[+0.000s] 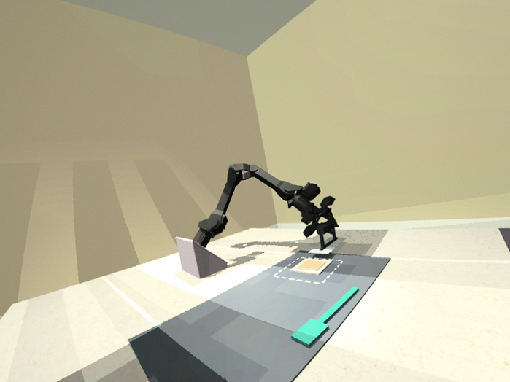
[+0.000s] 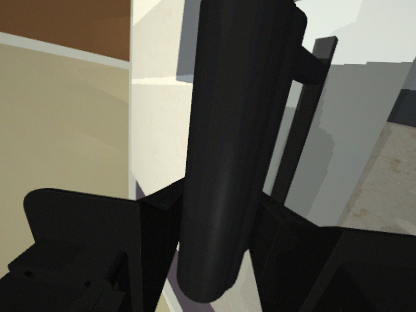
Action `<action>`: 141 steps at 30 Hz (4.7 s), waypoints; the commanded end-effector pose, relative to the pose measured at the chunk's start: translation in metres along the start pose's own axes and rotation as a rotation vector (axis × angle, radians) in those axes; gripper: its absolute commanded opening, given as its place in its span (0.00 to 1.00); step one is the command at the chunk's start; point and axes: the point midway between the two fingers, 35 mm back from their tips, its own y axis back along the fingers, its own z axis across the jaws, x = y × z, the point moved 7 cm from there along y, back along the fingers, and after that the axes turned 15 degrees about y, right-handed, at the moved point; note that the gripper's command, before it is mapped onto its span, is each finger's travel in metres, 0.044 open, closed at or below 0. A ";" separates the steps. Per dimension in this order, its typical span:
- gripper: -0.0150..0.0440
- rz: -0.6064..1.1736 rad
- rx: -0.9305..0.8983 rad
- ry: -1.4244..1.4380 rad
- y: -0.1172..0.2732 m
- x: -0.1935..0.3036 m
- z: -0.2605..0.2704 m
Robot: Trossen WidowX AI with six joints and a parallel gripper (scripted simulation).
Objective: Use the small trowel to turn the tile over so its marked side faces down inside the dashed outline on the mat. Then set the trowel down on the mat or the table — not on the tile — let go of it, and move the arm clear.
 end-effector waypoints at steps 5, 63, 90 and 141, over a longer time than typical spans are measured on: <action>0.25 0.009 -0.027 -0.005 0.015 0.009 0.018; 0.25 -0.794 0.180 -0.481 -0.073 -0.399 -0.019; 0.25 -1.034 0.247 -0.898 -0.006 -0.559 -0.118; 0.76 -1.032 0.249 -0.900 -0.022 -0.541 -0.131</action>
